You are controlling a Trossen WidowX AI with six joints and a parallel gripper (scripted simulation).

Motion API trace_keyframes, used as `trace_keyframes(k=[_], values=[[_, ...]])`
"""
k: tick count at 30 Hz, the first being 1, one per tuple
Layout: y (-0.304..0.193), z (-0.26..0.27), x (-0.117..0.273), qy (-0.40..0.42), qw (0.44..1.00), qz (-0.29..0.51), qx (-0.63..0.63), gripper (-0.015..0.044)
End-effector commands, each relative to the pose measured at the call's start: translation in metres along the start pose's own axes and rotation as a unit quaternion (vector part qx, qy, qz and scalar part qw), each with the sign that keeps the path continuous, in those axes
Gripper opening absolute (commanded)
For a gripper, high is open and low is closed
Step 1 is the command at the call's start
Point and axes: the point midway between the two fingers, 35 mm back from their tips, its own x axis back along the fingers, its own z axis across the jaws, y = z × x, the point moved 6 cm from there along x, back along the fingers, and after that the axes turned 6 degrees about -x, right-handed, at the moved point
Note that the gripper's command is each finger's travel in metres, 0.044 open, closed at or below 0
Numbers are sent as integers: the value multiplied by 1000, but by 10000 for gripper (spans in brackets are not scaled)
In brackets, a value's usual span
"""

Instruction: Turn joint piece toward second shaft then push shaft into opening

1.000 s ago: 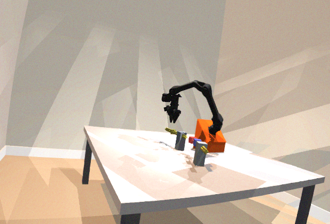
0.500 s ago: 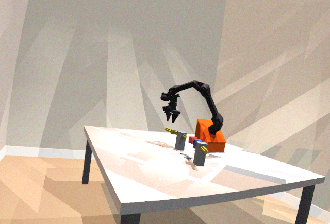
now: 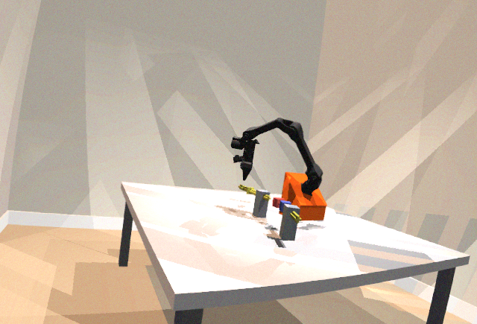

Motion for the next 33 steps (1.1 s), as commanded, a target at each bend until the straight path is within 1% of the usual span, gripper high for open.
trace_keyframes(k=[1, 7, 14, 27, 29, 33], values=[[-2, 0, -9, 2, 998, 6, -61, 440], [-2, 0, -18, 2, 987, 6, -162, 440], [-3, 0, -29, 1, 961, 7, -277, 440], [-5, -1, -48, 0, 877, 8, -480, 440], [-5, -1, -50, 0, 866, 8, -499, 440], [-5, -1, -50, 0, 865, 8, -502, 440]])
